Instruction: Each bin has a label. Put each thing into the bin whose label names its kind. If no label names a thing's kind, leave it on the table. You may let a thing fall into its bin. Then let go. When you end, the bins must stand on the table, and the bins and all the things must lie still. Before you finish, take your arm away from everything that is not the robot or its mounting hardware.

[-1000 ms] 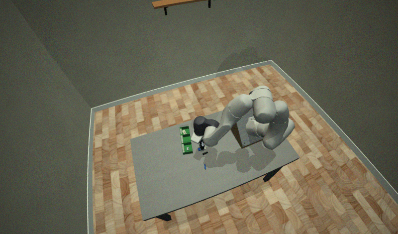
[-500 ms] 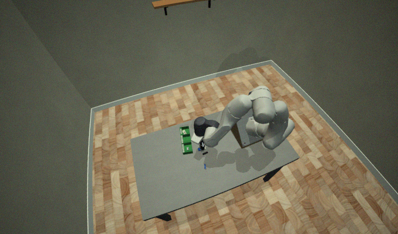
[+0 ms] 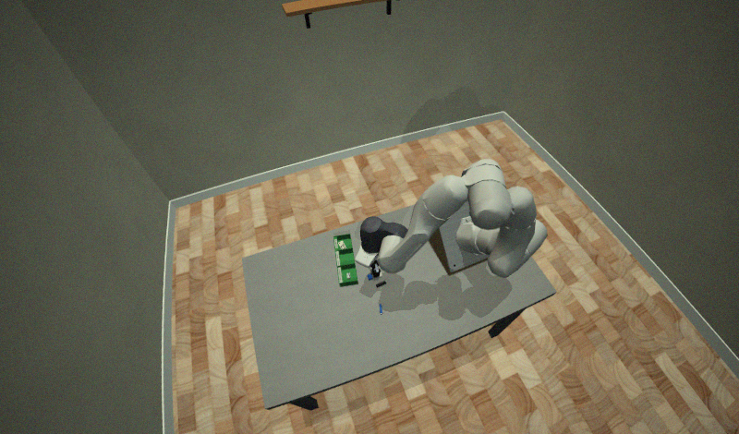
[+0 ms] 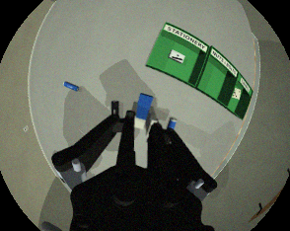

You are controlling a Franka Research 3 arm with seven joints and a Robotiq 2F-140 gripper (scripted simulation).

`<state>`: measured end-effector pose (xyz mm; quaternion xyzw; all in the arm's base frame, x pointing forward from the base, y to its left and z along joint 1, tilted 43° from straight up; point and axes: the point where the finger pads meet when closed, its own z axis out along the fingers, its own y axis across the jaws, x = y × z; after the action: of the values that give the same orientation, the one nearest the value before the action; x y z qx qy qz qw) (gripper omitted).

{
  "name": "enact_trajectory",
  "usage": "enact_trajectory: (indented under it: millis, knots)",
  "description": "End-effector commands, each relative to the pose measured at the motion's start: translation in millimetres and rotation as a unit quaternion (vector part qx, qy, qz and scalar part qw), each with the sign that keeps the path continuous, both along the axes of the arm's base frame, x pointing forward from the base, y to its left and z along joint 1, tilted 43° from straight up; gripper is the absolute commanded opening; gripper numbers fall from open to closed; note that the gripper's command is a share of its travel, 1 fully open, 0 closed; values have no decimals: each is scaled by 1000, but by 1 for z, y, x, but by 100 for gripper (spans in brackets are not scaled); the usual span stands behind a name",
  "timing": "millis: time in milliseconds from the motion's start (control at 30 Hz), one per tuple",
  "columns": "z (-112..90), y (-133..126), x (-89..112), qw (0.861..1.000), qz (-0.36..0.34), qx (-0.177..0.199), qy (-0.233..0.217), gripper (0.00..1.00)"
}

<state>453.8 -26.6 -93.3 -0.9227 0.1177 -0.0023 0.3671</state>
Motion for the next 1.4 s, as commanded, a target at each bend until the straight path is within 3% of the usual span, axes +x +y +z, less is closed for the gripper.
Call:
enact_trajectory:
  millis: [0, 800, 1367]
  knots:
    - [0, -1, 0, 1000, -3, 0, 1, 11]
    - [0, -1, 0, 1000, -3, 0, 1, 11]
    - [37, -35, -4, 1000, -3, 0, 1, 11]
